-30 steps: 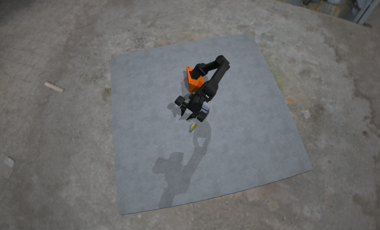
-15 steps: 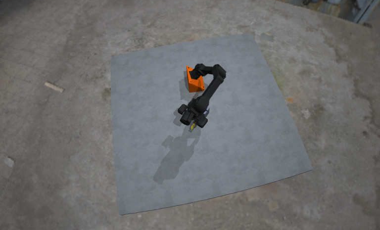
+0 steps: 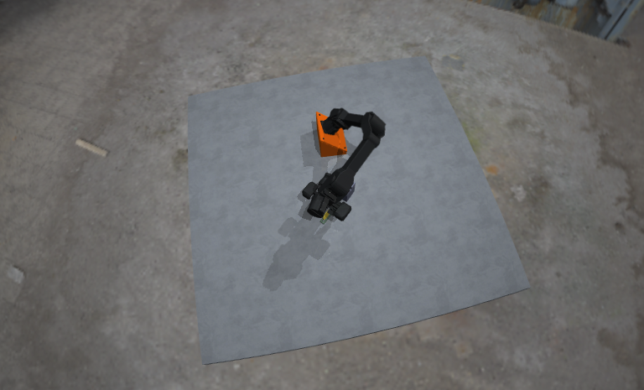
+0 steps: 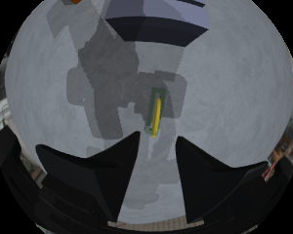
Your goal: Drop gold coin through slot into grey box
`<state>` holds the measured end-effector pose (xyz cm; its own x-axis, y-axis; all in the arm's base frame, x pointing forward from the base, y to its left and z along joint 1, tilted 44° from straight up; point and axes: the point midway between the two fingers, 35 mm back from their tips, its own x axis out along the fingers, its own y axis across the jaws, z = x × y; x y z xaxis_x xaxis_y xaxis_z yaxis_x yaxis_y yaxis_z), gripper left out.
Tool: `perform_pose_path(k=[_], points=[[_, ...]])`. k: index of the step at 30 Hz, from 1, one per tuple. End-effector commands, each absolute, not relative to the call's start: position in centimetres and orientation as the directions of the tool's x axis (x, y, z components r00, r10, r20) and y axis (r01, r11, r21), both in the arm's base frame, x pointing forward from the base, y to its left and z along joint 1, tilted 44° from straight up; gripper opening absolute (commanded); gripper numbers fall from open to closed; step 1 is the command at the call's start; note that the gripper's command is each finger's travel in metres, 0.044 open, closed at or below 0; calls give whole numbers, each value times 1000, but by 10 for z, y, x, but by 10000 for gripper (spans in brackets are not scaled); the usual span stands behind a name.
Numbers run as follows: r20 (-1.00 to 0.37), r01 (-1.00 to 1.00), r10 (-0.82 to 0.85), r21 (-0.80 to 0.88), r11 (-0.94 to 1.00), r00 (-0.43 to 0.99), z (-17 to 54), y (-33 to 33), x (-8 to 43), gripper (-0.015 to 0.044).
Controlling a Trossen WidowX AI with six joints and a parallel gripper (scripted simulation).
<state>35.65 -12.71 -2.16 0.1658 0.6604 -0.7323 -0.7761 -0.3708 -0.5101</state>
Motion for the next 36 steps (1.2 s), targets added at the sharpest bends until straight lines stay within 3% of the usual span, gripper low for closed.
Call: perform_pose_path(k=[1,36], points=[[-729,-780,665,-509,-363,166,-26,-122,356,161],[-727,-780,666,-510,-362,166,-65,-86,365,161]])
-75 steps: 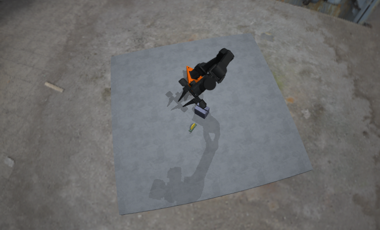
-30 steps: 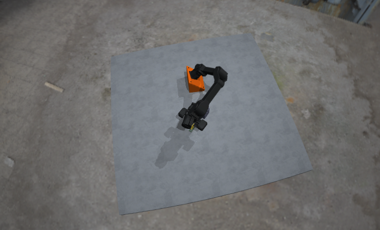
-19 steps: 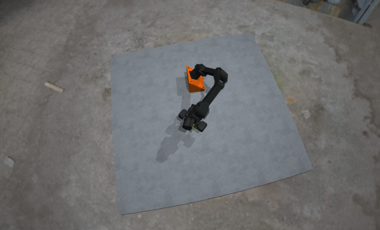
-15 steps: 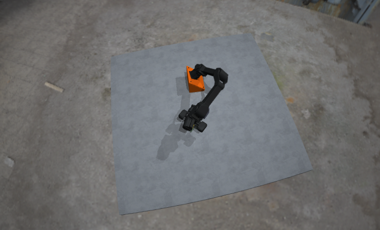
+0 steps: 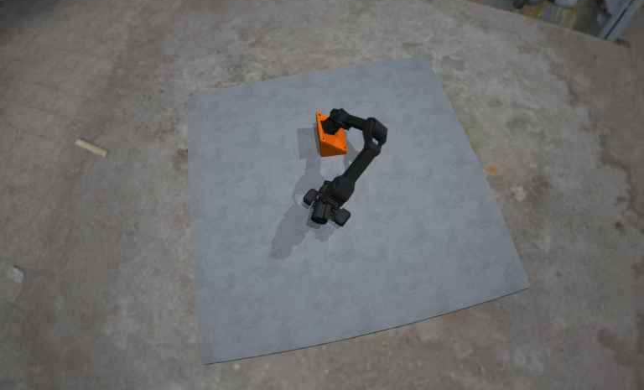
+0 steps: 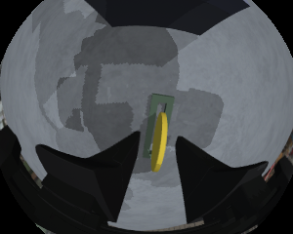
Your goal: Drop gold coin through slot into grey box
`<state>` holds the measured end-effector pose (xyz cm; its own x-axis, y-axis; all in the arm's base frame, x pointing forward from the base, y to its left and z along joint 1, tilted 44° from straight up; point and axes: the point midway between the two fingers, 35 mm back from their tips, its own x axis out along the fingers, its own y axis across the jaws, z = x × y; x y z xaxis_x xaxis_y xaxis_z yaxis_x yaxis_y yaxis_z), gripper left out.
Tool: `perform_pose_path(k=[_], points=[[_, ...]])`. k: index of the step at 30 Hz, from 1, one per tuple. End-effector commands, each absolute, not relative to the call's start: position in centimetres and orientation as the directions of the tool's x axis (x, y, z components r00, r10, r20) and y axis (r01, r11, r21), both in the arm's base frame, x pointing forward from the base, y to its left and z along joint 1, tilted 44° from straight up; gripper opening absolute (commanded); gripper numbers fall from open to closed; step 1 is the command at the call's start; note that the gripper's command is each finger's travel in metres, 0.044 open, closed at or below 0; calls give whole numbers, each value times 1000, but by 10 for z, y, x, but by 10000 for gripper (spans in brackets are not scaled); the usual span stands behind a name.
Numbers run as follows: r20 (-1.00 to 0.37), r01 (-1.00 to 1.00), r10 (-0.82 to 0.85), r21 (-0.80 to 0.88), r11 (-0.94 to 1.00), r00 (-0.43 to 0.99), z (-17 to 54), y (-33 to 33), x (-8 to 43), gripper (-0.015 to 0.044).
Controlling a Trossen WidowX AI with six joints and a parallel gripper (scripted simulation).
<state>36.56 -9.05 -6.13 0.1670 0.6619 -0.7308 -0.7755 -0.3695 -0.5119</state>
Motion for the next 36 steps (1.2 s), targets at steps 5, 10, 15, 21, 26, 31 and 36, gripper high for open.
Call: perform_pose_path(k=[5,10,15,21,26,31,36], points=[[-727,-780,666,-510,-362,166,-65,-86,365,56],[-727,-780,666,-510,-362,166,-65,-86,365,0],[-727,-780,666,-510,-362,166,-65,-86,365,0],[-727,-780,666,-510,-362,167,-63,-89,365,0],[-729,-780,664,-509,-363,167,-54,-98,364,0],[-729,-780,663,-509,-363,166,-45,-107,363,0],[-730,-781,663,-508,-364,166,-37,-116,361,0]])
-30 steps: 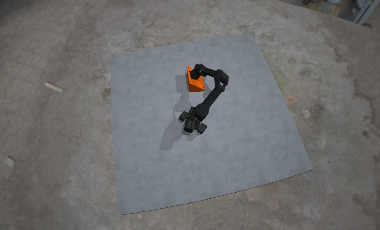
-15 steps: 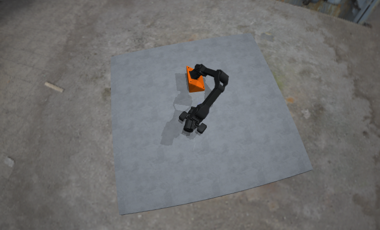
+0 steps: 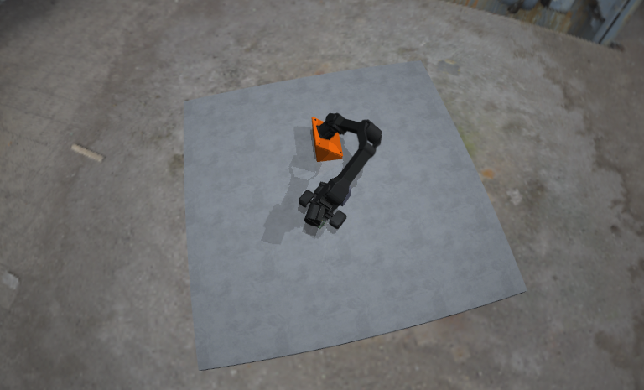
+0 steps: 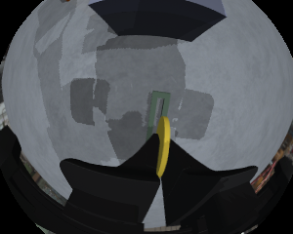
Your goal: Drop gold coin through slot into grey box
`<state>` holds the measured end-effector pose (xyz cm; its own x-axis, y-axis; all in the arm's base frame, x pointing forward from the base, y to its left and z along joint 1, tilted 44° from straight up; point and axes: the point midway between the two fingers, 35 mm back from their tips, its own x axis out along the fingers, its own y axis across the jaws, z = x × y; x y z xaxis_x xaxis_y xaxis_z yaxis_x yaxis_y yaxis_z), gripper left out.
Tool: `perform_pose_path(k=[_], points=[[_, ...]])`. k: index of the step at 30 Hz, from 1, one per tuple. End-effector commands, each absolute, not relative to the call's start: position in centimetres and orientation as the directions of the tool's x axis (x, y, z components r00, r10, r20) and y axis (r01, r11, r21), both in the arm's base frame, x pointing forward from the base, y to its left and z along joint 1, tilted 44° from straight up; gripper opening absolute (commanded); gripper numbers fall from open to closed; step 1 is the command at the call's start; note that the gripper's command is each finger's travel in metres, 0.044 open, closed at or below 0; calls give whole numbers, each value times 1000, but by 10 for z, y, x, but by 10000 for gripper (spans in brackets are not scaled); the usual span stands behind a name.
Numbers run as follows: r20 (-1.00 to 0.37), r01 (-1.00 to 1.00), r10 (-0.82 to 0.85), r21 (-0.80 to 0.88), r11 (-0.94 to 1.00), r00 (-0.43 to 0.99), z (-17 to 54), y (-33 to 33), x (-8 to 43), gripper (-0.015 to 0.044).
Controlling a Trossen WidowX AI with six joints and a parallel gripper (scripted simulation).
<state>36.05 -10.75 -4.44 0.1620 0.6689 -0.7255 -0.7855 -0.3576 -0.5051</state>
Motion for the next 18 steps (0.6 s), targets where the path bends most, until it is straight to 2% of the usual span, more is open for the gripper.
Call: perform_pose_path(k=[1,18], points=[[-730,-781,663,-508,-364,166,-35,-117,360,0],[-730,-781,663,-508,-364,166,-3,-145,351,0]])
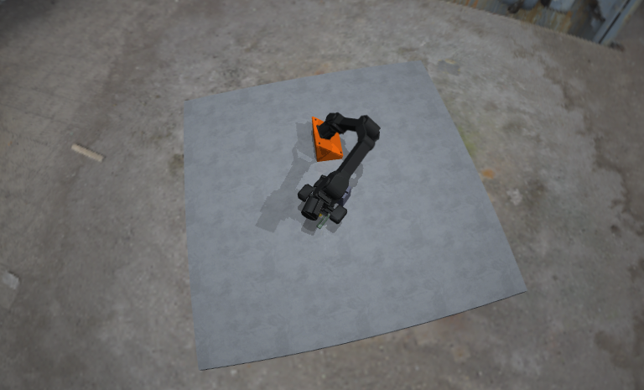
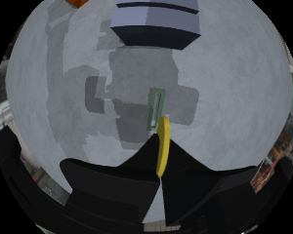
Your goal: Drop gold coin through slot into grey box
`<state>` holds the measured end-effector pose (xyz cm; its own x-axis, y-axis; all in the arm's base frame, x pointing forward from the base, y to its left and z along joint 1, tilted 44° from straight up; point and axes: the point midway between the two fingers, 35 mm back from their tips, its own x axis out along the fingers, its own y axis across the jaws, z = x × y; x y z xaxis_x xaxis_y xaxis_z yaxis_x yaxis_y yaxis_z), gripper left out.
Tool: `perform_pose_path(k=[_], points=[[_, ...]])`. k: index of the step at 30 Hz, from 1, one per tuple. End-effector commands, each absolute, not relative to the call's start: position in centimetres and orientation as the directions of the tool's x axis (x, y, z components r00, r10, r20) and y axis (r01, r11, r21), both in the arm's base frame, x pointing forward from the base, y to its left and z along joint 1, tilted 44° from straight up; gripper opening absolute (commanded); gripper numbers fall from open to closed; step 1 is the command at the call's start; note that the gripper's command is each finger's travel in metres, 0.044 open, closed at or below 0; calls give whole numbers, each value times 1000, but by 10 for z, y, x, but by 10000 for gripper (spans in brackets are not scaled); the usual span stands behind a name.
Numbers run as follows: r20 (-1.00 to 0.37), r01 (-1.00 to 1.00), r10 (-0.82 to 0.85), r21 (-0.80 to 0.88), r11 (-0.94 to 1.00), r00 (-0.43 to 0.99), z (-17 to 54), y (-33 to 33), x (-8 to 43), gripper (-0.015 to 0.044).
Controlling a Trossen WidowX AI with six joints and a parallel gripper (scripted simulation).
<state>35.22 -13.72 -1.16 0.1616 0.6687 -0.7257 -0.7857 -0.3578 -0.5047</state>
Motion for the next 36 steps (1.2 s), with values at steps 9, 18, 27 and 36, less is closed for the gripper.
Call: perform_pose_path(k=[9,18,27,36], points=[[-730,-811,664,-484,-330,165,4,-150,349,0],[-730,-944,663,-312,-108,166,3,-151,349,0],[-730,-986,663,-111,124,166,3,-152,350,0],[-730,-933,663,101,344,166,3,-152,351,0]])
